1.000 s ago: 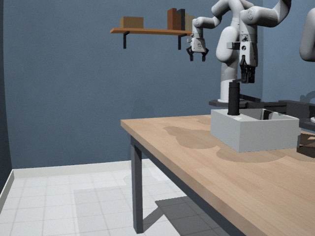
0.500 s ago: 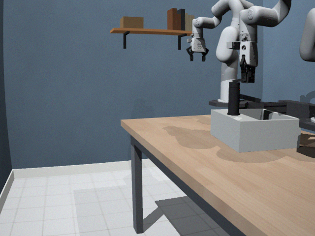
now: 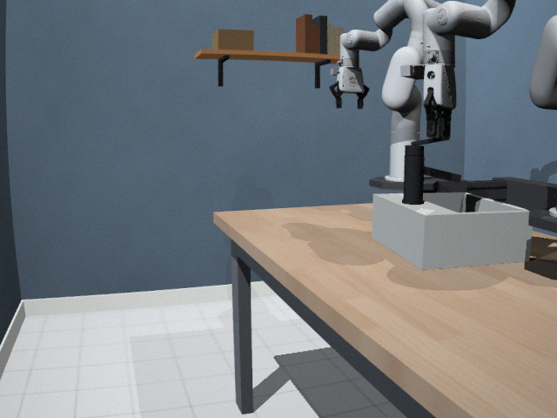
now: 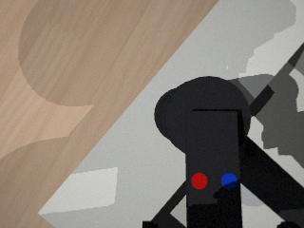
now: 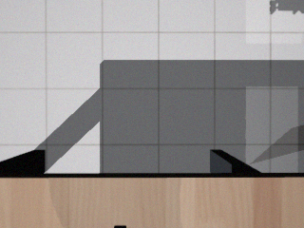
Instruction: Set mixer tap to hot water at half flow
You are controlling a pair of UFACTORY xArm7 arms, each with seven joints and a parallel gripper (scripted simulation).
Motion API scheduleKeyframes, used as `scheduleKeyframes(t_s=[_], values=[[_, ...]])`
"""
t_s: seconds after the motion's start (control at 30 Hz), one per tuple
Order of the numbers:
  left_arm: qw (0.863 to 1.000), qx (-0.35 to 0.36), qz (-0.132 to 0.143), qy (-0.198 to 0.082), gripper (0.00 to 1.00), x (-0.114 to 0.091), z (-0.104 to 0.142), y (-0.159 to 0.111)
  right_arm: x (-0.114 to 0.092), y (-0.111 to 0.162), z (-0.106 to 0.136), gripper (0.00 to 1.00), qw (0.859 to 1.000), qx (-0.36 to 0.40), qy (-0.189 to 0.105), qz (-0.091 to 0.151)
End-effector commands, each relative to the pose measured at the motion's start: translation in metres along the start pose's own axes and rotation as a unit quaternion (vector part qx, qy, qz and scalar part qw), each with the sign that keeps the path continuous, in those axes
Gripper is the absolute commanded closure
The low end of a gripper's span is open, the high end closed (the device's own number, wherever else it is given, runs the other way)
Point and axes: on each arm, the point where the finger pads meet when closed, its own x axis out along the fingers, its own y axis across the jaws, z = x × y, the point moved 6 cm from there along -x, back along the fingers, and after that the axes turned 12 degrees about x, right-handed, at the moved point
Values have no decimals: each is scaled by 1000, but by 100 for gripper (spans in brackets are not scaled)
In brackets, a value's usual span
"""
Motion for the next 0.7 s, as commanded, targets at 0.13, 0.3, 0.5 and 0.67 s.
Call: scheduleKeyframes(t_s=[0.13,0.3,0.5,0.67], values=[[1000,0,0,2,36,-22,-1,0,-1,0,-1,0,1000,0,2,-1],[1000,0,0,2,36,-30,-1,0,-1,0,-1,0,1000,0,2,-1],[1000,0,0,2,36,-43,-1,0,-1,0,-1,0,1000,0,2,-1],[1000,0,0,2,36,-48,-1,0,-1,0,-1,0,1000,0,2,-1]])
